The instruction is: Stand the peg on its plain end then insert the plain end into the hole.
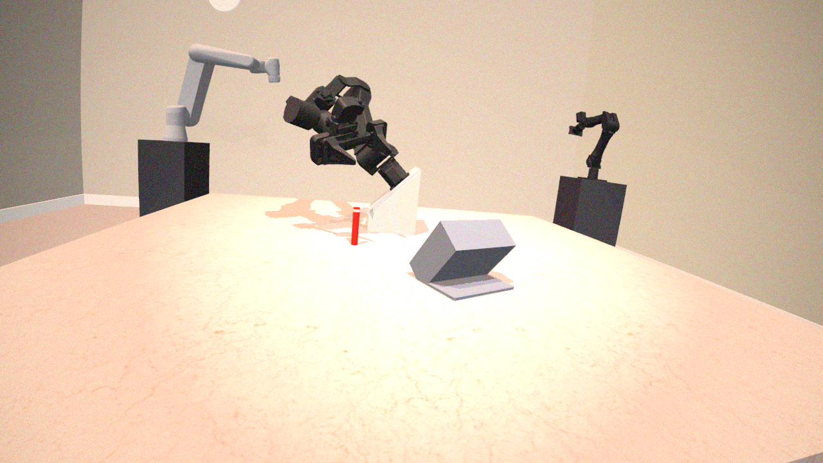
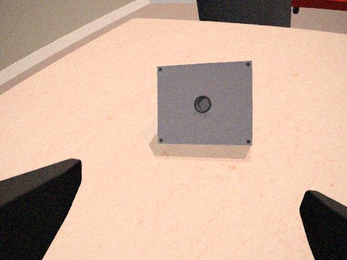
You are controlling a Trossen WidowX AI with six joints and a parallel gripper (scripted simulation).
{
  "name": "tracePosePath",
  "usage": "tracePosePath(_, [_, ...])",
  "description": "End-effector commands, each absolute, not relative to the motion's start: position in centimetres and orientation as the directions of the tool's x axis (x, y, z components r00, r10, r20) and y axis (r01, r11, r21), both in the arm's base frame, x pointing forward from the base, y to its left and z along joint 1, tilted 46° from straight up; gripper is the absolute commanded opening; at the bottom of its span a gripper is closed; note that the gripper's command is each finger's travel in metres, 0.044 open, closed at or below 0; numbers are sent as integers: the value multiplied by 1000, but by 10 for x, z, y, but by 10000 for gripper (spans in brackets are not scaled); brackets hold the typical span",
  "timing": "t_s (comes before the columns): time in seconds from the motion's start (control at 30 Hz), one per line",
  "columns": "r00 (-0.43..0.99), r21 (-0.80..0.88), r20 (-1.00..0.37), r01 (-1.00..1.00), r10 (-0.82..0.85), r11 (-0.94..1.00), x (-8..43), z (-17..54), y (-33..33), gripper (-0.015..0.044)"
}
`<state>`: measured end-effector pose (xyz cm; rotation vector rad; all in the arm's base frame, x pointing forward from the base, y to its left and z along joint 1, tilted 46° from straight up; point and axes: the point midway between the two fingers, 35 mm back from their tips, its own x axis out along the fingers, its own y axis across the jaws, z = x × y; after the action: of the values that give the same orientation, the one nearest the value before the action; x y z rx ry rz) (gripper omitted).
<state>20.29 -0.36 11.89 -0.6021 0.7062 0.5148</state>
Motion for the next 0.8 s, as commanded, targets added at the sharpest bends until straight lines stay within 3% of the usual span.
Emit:
tracePosePath(0.0, [572,-266,-801,-605,177,751,203,111,-8,440])
tracePosePath(0.37, [320,-196,-947,-552,-11,811,199,88,-19,440])
tracePosePath(0.77, [110,-310,-949,-497,-296,810,202,78,-31,440])
